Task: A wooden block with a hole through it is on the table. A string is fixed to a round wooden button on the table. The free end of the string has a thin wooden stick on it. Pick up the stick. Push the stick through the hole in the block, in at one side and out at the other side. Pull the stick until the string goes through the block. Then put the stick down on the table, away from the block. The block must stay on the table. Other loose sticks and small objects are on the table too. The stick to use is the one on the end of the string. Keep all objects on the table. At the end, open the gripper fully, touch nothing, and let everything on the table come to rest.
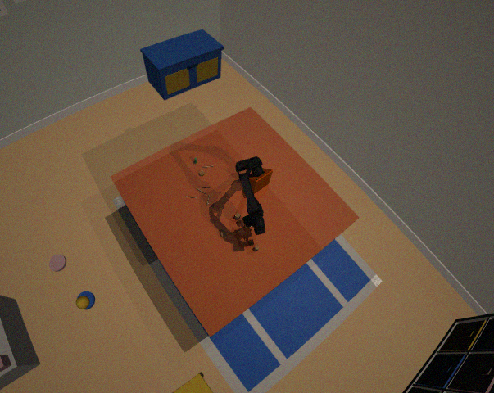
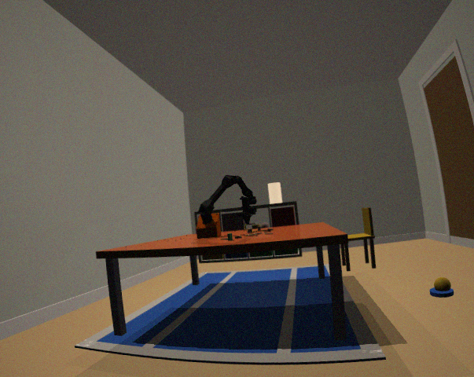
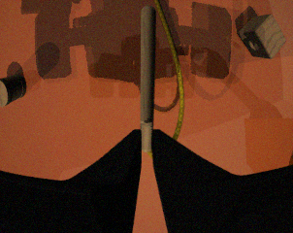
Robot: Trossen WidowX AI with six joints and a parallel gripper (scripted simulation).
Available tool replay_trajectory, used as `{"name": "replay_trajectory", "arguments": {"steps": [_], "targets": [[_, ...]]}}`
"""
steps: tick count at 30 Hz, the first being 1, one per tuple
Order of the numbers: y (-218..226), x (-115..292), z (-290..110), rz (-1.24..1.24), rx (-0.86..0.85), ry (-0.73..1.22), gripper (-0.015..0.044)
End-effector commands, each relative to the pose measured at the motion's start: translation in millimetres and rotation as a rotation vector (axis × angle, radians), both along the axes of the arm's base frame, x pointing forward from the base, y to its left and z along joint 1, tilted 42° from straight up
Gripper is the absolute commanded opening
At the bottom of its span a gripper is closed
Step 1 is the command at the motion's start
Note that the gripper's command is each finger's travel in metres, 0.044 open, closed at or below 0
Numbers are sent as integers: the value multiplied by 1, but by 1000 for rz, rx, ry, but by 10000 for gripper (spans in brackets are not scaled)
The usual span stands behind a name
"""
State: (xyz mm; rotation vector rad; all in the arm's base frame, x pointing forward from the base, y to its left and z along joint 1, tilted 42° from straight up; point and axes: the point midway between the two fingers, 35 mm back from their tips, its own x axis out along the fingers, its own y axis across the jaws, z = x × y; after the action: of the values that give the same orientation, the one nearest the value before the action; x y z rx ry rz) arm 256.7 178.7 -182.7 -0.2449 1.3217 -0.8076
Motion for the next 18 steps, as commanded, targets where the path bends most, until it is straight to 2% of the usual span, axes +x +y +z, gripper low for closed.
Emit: {"name": "replay_trajectory", "arguments": {"steps": [1, 18], "targets": [[0, 5, 0, -108, 2, -93, 0], [-1, 17, 0, -558, 17, -475, 0]]}}
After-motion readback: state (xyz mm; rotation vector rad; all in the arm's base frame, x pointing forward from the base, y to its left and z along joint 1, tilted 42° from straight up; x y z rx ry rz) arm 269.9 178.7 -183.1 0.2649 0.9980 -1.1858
